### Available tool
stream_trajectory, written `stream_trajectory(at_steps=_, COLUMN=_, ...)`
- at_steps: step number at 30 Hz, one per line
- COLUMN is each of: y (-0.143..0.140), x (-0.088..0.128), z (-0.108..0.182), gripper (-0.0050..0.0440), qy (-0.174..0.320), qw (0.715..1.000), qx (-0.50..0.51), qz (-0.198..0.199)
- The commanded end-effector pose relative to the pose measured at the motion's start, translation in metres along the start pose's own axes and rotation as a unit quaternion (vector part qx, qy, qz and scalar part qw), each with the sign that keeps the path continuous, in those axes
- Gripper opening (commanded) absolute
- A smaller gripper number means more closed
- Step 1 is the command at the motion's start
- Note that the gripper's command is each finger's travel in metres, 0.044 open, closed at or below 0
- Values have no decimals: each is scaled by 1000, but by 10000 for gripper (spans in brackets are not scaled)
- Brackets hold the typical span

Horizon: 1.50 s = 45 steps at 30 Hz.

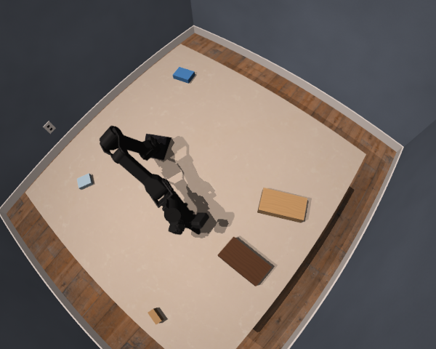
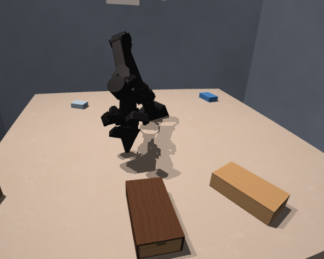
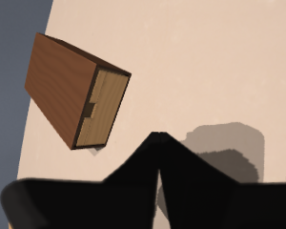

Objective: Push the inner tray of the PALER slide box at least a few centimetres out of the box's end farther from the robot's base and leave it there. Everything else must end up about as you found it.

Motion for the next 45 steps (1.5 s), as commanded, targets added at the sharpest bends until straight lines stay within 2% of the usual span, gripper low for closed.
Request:
stream_trajectory(at_steps=1, y=25, x=-5, z=30, gripper=-27, qy=25, qw=991, qx=127, qz=-35)
stream_trajectory(at_steps=4, y=42, x=-5, z=55, gripper=-50, qy=42, qw=975, qx=210, qz=-64)
stream_trajectory(at_steps=7, y=56, x=-3, z=80, gripper=-50, qy=55, qw=950, qx=291, qz=-95)
stream_trajectory(at_steps=14, y=87, x=10, z=139, gripper=-50, qy=66, qw=864, qx=469, qz=-171)
stream_trajectory(at_steps=16, y=87, x=10, z=139, gripper=-50, qy=66, qw=864, qx=469, qz=-171)
stream_trajectory(at_steps=18, y=98, x=18, z=164, gripper=-50, qy=62, qw=813, qx=542, qz=-203)
stream_trajectory(at_steps=23, y=112, x=33, z=200, gripper=-50, qy=47, qw=725, qx=640, qz=-251)
stream_trajectory(at_steps=24, y=113, x=35, z=204, gripper=-50, qy=45, qw=715, qx=649, qz=-256)
stream_trajectory(at_steps=45, y=115, x=37, z=201, gripper=-50, qy=40, qw=716, qx=648, qz=-257)
Point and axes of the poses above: the point midway between the two fingers, 35 mm back from their tips, its own x axis back along the fingers, its own y axis across the jaws, z = x × y, the point moved 1 cm from there along x, back along the fingers, and after that the axes turned 6 degrees about -x, right-handed, at the moved point
